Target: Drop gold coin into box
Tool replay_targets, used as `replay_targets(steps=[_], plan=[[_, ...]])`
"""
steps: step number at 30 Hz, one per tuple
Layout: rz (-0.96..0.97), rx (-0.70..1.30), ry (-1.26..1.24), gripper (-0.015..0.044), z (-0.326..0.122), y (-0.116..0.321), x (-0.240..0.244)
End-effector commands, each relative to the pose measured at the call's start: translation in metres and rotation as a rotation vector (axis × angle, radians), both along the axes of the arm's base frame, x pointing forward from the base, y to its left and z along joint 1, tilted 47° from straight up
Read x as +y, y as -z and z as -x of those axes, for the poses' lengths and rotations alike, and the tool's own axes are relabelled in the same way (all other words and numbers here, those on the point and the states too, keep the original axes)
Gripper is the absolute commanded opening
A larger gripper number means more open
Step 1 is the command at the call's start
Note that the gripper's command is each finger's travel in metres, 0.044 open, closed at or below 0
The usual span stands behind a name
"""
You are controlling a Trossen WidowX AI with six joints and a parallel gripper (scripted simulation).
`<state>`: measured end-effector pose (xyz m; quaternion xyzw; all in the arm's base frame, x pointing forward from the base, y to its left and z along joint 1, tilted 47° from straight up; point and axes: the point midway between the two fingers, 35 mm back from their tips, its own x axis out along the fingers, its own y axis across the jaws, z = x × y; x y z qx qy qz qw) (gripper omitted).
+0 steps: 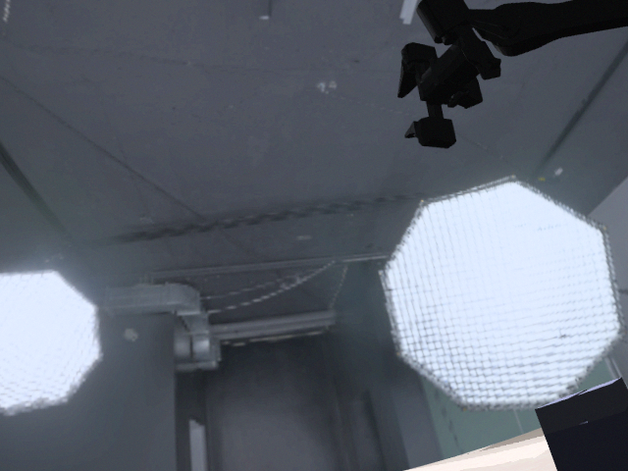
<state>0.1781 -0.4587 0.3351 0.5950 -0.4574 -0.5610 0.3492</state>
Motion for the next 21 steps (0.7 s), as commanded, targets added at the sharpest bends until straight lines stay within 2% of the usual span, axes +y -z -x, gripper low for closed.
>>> replay_targets(steps=[1, 3, 9, 15, 21], plan=[[-0.009, 0.015, -0.012, 0.0374, -0.001, 0.002, 0.001], [-0.081, 0.132, -0.111, 0.0321, -0.01, 0.021, 0.009], [-0.355, 0.603, -0.632, 0.0164, -0.042, 0.101, 0.064], [-0.517, 0.925, -1.244, 0.0161, -0.054, 0.166, 0.142], [-0.534, 1.04, -1.768, 0.0161, -0.053, 0.198, 0.213]])
